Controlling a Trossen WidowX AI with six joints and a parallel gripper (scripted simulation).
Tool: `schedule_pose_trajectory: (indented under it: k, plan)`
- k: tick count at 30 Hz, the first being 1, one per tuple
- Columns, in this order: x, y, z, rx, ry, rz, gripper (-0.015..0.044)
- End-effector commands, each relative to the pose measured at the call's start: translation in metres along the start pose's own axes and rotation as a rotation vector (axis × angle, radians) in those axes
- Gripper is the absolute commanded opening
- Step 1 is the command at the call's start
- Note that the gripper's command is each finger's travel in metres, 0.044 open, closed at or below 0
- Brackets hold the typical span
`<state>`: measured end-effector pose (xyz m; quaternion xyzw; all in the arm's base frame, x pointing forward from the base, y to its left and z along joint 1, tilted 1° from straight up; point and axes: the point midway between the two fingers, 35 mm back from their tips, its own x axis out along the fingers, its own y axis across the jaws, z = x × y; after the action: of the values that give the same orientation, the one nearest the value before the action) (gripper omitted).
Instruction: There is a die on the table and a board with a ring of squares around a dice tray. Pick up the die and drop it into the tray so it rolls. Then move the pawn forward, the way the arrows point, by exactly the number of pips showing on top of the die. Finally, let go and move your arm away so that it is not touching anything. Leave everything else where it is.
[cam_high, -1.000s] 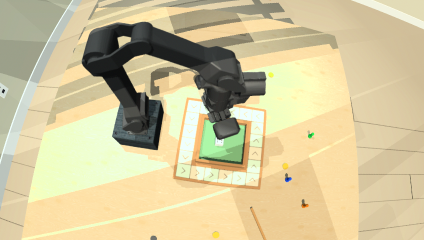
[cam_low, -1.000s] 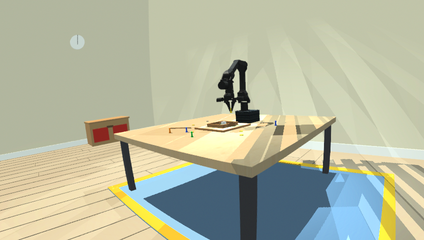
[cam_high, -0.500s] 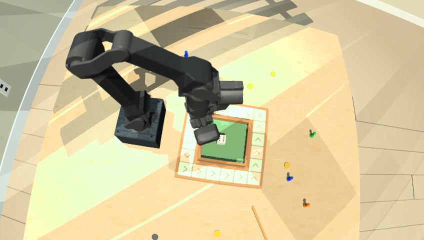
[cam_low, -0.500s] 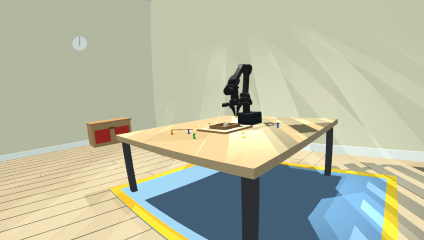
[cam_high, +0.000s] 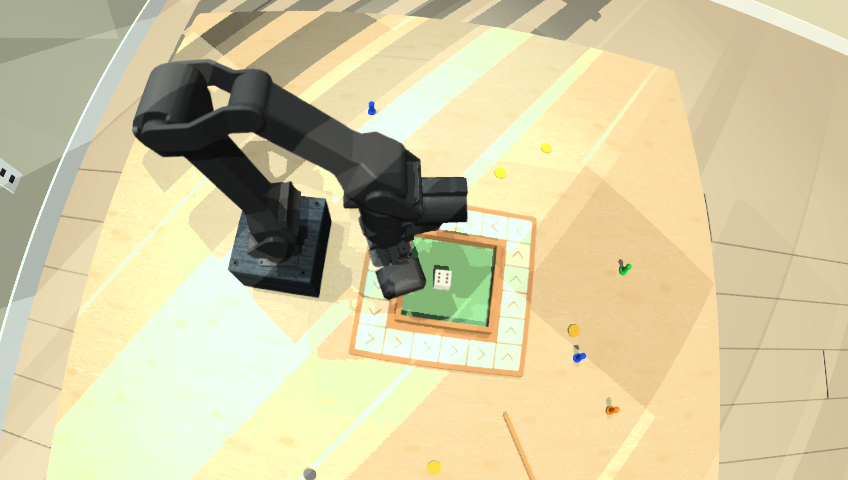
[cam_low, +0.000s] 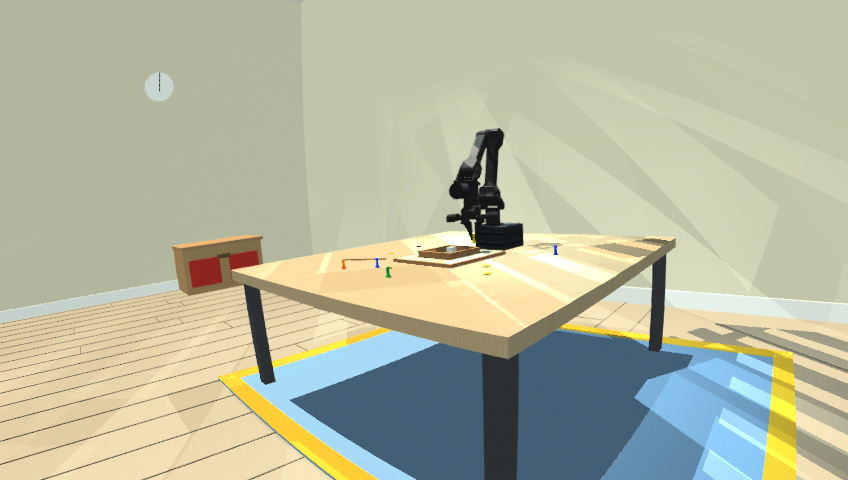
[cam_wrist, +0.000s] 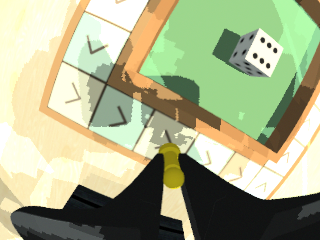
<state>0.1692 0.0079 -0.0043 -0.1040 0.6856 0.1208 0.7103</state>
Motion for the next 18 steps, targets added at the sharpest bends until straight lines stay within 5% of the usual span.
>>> schedule_pose_trajectory:
  k: [1,18]
  plan:
    - [0.013,0.001,-0.004,-0.004,0.014,0.001,0.0]
    - [0.026,0.001,-0.002,-0.004,0.004,0.001,0.0026]
